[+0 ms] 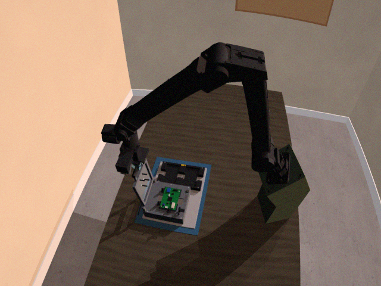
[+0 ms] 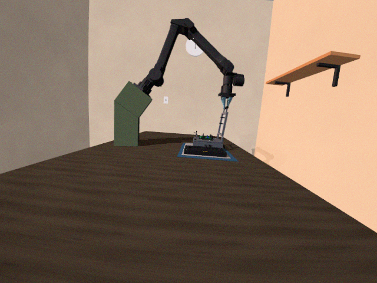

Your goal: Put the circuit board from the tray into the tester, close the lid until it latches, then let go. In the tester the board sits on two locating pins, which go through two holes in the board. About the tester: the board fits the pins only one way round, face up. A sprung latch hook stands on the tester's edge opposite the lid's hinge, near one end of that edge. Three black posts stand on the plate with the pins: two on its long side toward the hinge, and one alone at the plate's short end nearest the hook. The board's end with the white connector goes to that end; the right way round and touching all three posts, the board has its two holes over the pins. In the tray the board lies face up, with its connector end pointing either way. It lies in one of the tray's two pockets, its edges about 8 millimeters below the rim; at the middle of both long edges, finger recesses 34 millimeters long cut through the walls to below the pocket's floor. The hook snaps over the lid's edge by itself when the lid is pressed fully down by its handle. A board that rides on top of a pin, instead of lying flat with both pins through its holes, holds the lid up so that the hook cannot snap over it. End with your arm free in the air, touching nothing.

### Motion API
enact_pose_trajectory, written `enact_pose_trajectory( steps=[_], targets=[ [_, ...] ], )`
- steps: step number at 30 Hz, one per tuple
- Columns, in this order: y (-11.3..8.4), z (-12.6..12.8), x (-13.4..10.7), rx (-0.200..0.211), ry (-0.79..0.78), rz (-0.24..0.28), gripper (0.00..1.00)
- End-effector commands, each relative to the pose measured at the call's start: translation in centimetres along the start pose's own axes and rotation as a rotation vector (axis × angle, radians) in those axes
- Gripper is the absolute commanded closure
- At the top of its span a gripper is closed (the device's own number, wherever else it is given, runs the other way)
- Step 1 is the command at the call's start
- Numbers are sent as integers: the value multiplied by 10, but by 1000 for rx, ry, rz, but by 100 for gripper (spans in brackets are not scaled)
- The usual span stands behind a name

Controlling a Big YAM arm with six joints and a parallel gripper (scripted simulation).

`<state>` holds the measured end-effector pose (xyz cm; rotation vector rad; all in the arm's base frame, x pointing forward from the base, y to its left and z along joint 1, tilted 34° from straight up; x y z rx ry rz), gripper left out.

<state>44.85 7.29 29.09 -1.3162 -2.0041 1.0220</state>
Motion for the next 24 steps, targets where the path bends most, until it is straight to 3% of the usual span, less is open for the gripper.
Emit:
enact_pose_trajectory(
  steps=[1, 24],
  targets=[
    [-12, 11, 11, 4, -4, -8, 100],
    [-9, 43, 19, 6, -3, -9, 100]
  ],
)
Point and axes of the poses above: the point where the finger pads meet when closed, its own y axis out along the fingers, its own z axis across the jaws, x = y × z, the point moved 6 cm from there along -y, back along the fingers, and after that the axes turned 15 degrees about -y, right-handed, at the moved point
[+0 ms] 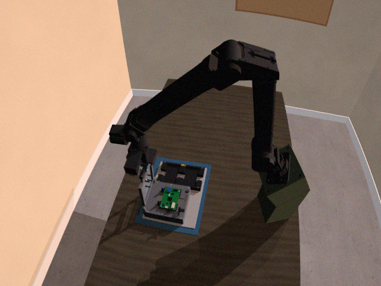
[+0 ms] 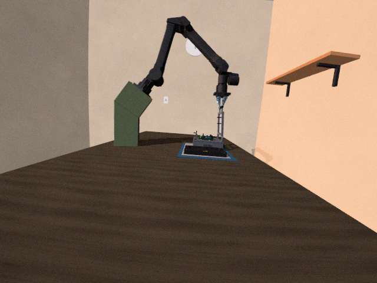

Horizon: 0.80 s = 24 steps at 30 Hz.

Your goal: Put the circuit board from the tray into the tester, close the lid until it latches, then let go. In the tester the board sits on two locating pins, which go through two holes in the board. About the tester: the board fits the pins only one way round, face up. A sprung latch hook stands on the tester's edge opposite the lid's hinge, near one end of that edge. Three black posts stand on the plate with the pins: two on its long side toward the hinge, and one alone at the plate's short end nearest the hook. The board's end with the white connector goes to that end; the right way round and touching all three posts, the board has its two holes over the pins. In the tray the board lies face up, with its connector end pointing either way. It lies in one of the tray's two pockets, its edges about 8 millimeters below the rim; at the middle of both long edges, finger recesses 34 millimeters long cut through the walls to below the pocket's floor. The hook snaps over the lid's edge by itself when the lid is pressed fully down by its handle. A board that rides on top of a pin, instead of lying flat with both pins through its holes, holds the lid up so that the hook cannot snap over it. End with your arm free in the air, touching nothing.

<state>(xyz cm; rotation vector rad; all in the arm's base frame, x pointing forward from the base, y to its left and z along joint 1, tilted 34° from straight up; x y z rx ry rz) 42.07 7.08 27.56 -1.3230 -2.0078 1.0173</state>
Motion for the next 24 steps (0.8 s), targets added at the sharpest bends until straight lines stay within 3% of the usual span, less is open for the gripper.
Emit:
enact_pose_trajectory(
  steps=[1, 24],
  targets=[
    [-6, 14, 11, 13, -3, -12, 100],
    [9, 49, 20, 25, 0, -15, 100]
  ],
)
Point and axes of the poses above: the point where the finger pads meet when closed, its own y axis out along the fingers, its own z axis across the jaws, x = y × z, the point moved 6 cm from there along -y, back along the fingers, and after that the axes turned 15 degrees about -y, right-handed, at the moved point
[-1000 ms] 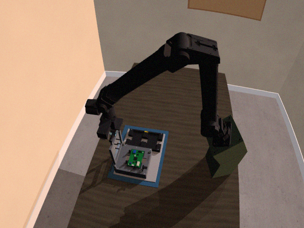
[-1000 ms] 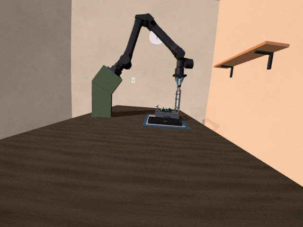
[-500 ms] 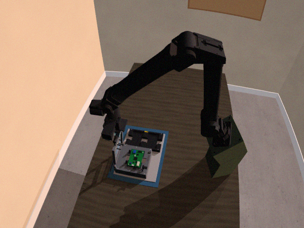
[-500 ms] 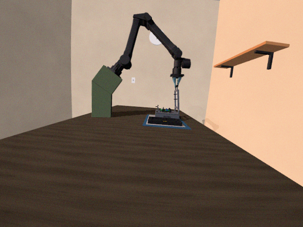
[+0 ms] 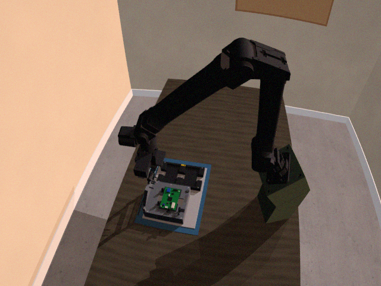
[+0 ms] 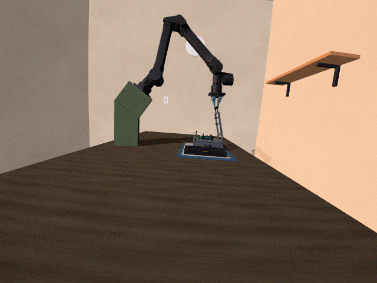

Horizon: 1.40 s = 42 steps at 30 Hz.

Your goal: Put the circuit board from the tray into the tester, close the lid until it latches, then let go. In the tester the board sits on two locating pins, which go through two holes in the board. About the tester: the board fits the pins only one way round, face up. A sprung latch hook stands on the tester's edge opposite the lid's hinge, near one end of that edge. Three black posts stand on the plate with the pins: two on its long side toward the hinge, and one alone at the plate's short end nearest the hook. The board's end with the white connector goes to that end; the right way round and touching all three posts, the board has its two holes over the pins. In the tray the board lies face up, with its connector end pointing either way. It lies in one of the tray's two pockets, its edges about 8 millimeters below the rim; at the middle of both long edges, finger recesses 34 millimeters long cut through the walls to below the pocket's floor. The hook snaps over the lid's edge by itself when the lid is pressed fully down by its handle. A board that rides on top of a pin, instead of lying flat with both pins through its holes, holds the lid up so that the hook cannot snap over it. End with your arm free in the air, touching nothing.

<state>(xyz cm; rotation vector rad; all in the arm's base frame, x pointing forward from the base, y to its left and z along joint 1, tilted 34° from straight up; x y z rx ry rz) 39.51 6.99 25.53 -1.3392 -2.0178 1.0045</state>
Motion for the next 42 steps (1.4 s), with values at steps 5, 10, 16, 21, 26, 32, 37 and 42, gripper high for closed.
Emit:
enact_pose_trajectory(
  steps=[5, 10, 16, 21, 26, 32, 37, 42],
  targets=[
    [14, 29, 13, 49, 2, -22, 100],
    [20, 38, 15, 49, 3, -22, 100],
    [26, 46, 17, 48, 3, -22, 100],
    [32, 56, 20, 47, 3, -21, 100],
    [39, 66, 22, 46, 3, -21, 100],
    [46, 74, 25, 46, 3, -21, 100],
    [55, 85, 28, 46, 3, -22, 100],
    [65, 95, 30, 47, 3, -22, 100]
  ],
)
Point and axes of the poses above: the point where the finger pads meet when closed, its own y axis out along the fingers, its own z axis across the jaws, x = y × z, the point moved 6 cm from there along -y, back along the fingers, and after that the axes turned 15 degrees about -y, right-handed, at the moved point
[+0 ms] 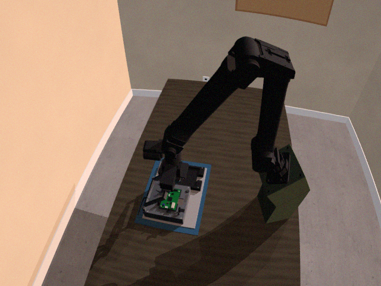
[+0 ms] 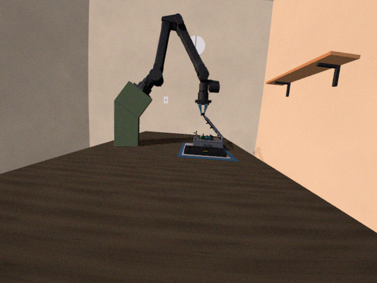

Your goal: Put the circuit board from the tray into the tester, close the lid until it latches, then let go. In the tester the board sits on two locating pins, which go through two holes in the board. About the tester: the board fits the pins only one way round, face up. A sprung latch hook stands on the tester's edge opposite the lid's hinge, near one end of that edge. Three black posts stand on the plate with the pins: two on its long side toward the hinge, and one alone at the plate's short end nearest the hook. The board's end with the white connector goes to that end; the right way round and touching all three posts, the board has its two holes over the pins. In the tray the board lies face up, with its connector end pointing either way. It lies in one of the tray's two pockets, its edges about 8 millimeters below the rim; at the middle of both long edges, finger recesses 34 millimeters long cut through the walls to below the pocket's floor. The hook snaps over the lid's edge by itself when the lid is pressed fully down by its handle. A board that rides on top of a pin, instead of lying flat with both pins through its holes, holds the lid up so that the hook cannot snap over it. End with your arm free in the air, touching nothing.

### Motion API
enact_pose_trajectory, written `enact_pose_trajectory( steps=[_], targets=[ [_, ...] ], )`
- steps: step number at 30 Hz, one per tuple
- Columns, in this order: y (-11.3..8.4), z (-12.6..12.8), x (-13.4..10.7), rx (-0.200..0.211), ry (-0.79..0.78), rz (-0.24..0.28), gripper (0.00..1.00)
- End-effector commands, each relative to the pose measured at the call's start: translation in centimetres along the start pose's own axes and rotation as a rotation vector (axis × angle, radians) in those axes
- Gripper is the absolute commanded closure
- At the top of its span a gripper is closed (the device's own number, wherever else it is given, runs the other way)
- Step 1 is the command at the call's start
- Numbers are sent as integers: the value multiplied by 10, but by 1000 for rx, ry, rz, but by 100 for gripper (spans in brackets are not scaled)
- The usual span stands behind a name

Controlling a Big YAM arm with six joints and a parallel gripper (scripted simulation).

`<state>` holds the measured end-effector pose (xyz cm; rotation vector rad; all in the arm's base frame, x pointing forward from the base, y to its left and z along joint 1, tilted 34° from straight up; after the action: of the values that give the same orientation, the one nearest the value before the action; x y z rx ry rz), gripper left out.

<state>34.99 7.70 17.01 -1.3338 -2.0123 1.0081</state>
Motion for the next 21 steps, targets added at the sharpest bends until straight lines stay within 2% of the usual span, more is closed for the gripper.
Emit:
enact_pose_trajectory(
  steps=[1, 21],
  targets=[
    [21, 14, 8, 40, 2, -20, 100],
    [56, 39, 15, 42, 2, -20, 100]
  ],
)
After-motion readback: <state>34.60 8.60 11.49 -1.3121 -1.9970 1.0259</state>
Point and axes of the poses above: the point where the finger pads meet when closed, its own y axis out along the fingers, its own z axis across the jaws, x = y × z, the point moved 6 cm from there along -y, back along the fingers, and after that the axes turned 15 degrees about -y, right-handed, at the moved point
